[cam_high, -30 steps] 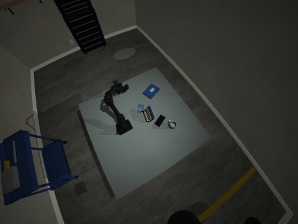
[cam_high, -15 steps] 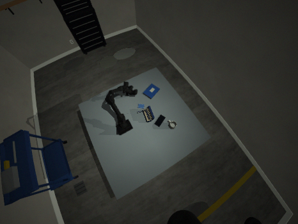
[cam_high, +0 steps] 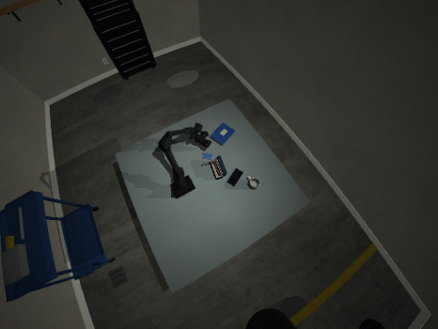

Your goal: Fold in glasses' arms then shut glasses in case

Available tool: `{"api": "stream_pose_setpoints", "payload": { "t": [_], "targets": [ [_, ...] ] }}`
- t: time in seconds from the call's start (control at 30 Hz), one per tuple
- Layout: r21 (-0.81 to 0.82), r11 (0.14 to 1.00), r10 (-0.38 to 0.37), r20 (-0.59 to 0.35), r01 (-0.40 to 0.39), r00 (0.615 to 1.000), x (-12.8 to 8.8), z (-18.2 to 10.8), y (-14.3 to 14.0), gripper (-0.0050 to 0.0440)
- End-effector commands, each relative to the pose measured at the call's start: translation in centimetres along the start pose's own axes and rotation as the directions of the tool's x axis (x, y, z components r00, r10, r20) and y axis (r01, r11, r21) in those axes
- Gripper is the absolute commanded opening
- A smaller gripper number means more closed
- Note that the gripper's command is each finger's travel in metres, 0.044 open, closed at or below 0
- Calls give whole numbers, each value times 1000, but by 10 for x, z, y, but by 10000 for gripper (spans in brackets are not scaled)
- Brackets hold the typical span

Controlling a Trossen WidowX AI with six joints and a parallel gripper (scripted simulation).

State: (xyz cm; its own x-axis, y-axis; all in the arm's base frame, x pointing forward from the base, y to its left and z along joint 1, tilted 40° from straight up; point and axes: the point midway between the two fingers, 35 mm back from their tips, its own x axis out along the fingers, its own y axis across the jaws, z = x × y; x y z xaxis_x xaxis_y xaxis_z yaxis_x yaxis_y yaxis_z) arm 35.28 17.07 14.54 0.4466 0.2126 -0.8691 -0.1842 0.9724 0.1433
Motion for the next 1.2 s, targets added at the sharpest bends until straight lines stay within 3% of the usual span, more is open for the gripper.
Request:
{"api": "stream_pose_setpoints", "payload": {
  "t": [0.0, 0.47, 0.53, 0.97, 1.17],
  "targets": [
    [91, 996, -9, -68, 15, 998, 12, -10, -19, 0],
    [492, 861, 7, -267, 130, 964, 34, -44, -104, 0],
    [492, 861, 7, -267, 130, 964, 34, -44, -104, 0],
    [771, 580, 102, -388, 262, 916, 41, -85, -171, 0],
    [829, 471, 144, -409, 301, 901, 41, -98, -188, 0]
  ]
}}
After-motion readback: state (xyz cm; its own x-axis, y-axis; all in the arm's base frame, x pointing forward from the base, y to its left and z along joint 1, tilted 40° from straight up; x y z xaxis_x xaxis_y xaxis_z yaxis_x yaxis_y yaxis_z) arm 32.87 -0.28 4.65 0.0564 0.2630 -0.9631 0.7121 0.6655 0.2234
